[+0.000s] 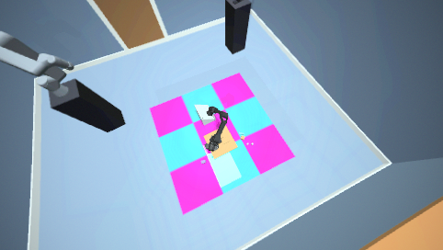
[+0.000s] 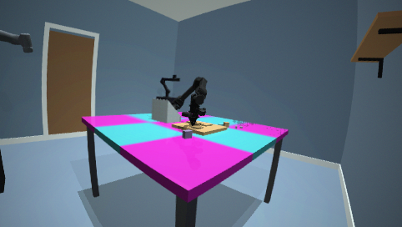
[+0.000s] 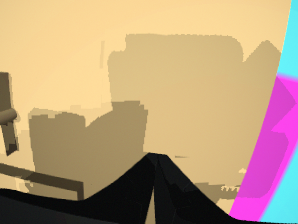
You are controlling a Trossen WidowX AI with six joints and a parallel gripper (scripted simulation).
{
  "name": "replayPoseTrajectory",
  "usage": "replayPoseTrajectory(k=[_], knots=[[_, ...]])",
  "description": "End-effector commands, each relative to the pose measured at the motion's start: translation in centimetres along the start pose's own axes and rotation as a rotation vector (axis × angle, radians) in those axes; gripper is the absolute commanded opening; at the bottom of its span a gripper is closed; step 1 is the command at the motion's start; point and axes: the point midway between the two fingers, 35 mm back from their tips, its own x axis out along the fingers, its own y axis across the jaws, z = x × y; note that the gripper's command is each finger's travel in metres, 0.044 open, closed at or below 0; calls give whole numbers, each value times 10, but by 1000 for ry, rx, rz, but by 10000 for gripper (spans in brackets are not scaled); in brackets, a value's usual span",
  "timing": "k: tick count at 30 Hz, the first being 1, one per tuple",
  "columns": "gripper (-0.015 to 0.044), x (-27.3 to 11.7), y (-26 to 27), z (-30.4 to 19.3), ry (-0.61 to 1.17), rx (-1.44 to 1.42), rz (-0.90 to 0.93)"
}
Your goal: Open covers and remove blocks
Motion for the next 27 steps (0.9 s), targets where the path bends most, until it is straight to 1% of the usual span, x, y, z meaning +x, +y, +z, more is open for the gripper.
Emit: replayPoseTrajectory(k=[1,27], knots=[[0,1,0,4,-1,6,5],[0,0,-1,31,-2,5,4]])
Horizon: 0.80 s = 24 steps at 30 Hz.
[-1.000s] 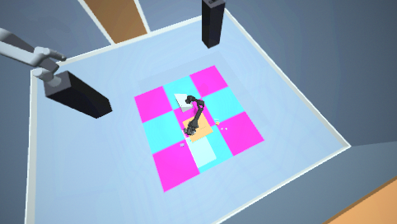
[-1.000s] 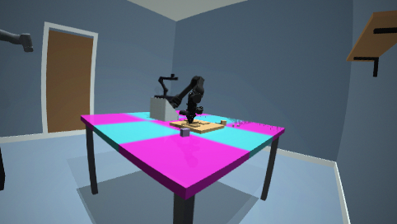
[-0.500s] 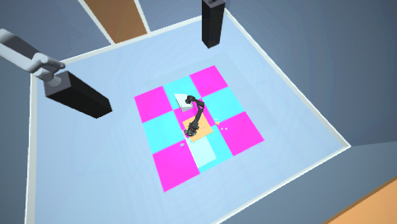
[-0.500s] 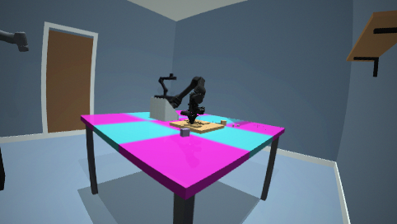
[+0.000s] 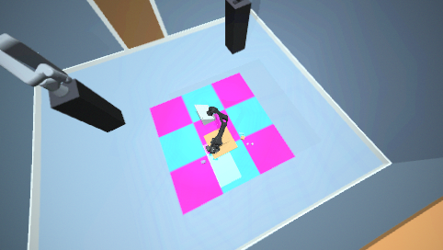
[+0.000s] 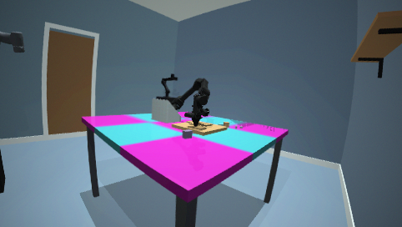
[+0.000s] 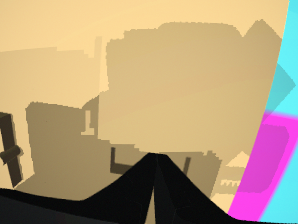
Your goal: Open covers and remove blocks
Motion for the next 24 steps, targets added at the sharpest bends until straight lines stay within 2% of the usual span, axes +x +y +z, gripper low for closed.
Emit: replayPoseTrajectory(k=[1,24], knots=[[0,1,0,4,-1,6,4],[0,2,1,27,-2,5,5]])
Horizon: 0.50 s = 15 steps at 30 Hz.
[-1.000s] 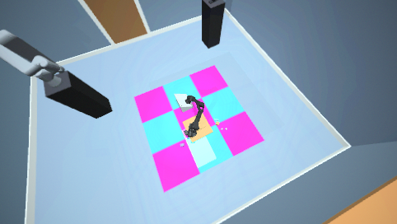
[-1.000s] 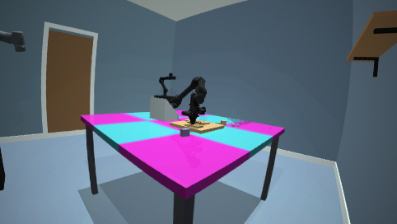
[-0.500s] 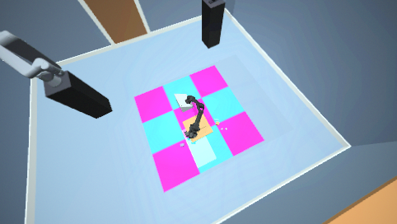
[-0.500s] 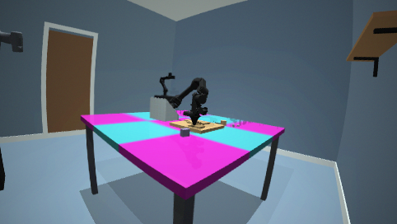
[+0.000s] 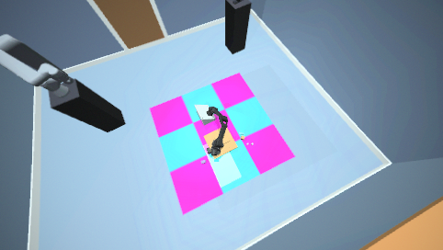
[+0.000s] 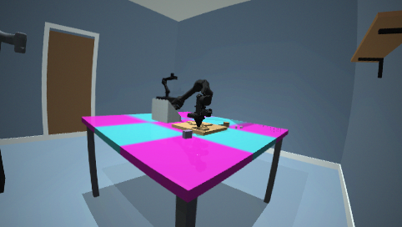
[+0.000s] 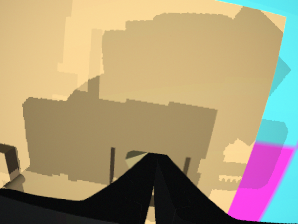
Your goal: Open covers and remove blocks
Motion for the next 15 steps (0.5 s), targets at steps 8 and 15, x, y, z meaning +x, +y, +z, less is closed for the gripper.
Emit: replayPoseTrajectory(k=[8,15], knots=[[0,2,1,11,0,6,7],[0,3,2,17,0,5,7]])
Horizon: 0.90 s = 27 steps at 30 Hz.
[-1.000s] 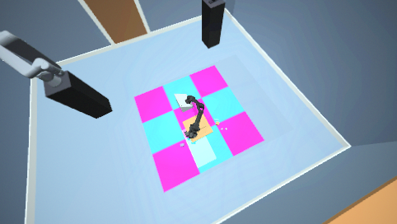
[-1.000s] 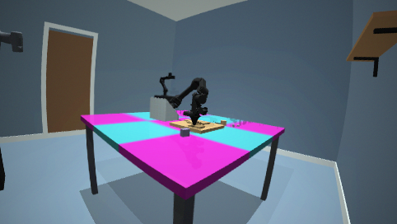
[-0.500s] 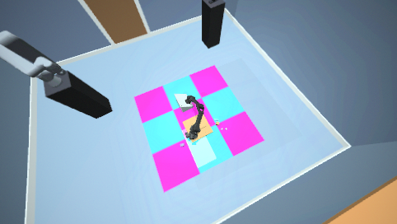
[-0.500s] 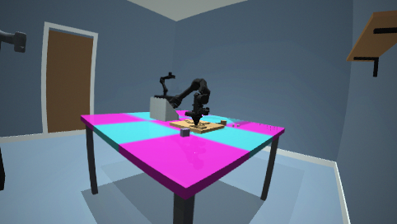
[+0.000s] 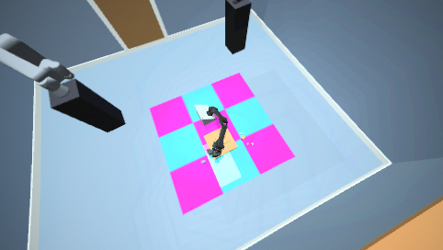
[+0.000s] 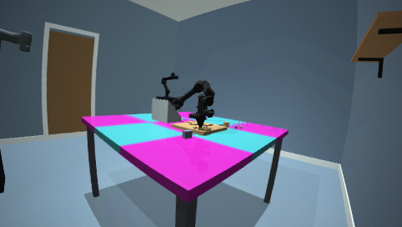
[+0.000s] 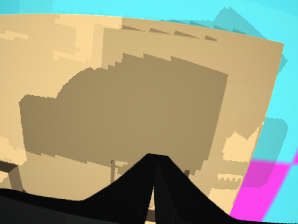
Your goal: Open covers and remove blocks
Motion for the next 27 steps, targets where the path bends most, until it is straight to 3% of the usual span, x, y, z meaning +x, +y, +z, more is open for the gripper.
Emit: replayPoseTrajectory(k=[1,27], knots=[[0,1,1,2,1,6,6],[0,-33,1,8,1,6,4]])
